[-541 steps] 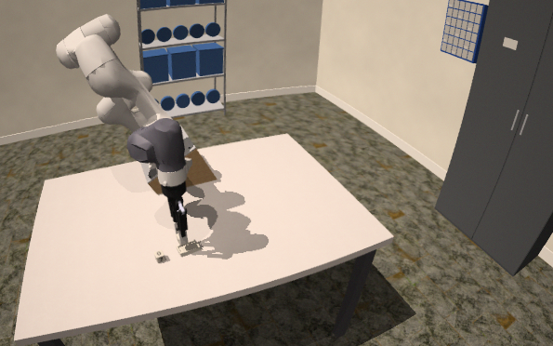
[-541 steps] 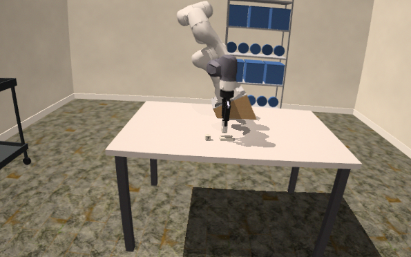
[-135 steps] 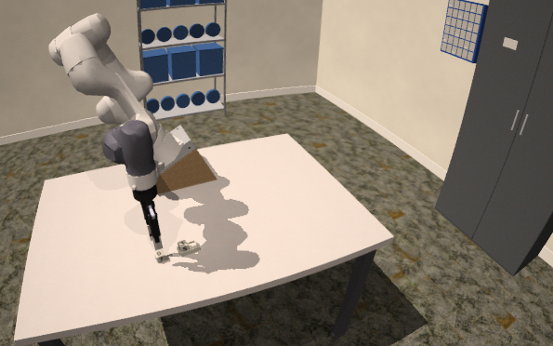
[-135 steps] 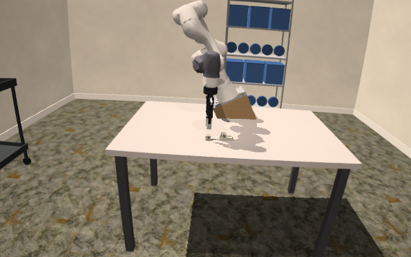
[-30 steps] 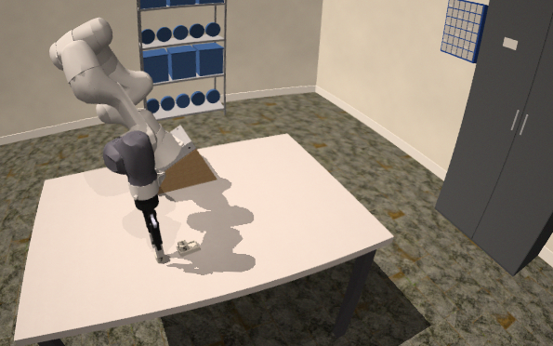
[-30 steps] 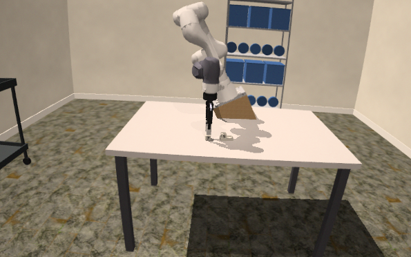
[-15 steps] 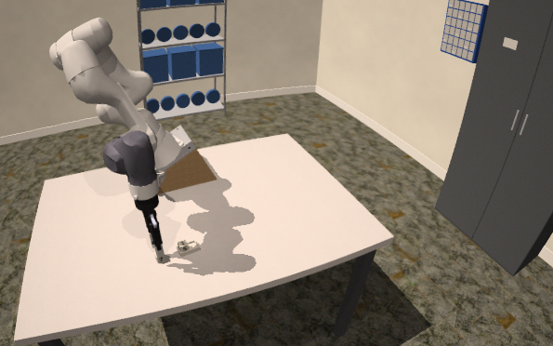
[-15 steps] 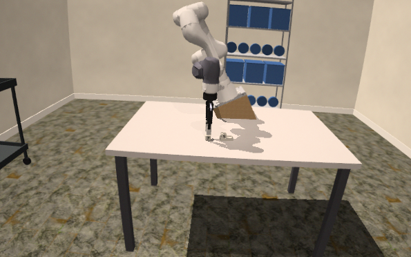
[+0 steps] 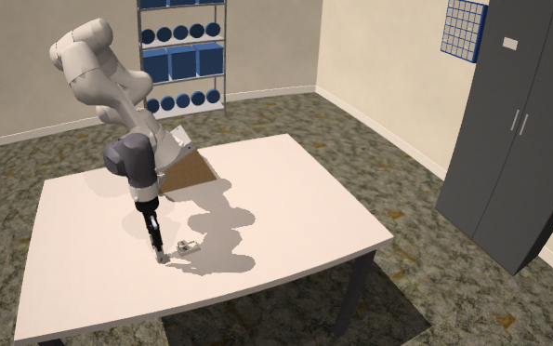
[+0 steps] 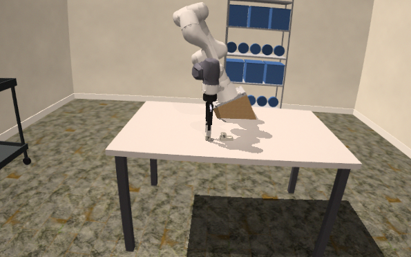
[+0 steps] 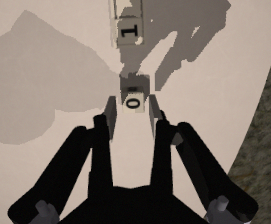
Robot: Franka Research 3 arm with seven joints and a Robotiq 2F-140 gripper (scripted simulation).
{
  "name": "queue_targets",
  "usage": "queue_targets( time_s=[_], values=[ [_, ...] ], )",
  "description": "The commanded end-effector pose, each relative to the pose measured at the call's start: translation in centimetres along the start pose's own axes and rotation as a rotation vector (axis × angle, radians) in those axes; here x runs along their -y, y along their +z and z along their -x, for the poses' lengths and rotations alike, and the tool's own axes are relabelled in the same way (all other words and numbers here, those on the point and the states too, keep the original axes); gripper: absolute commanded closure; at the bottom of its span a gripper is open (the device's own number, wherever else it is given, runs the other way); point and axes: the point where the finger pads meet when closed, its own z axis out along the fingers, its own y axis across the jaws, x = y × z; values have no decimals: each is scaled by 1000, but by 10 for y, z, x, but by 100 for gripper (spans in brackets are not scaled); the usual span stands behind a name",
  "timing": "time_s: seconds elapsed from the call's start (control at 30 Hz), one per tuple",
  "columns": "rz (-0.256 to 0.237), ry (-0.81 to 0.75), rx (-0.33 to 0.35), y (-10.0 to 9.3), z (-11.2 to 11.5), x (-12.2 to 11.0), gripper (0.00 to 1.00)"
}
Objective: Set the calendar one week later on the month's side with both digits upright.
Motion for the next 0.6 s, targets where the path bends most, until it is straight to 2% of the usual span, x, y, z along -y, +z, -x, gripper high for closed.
queue_targets(
  time_s=[0.0, 0.23, 0.57],
  values=[
    [4, 8, -1, 6, 1, -1, 72],
    [4, 8, -1, 18, 1, -1, 72],
    [4, 8, -1, 23, 1, -1, 72]
  ],
)
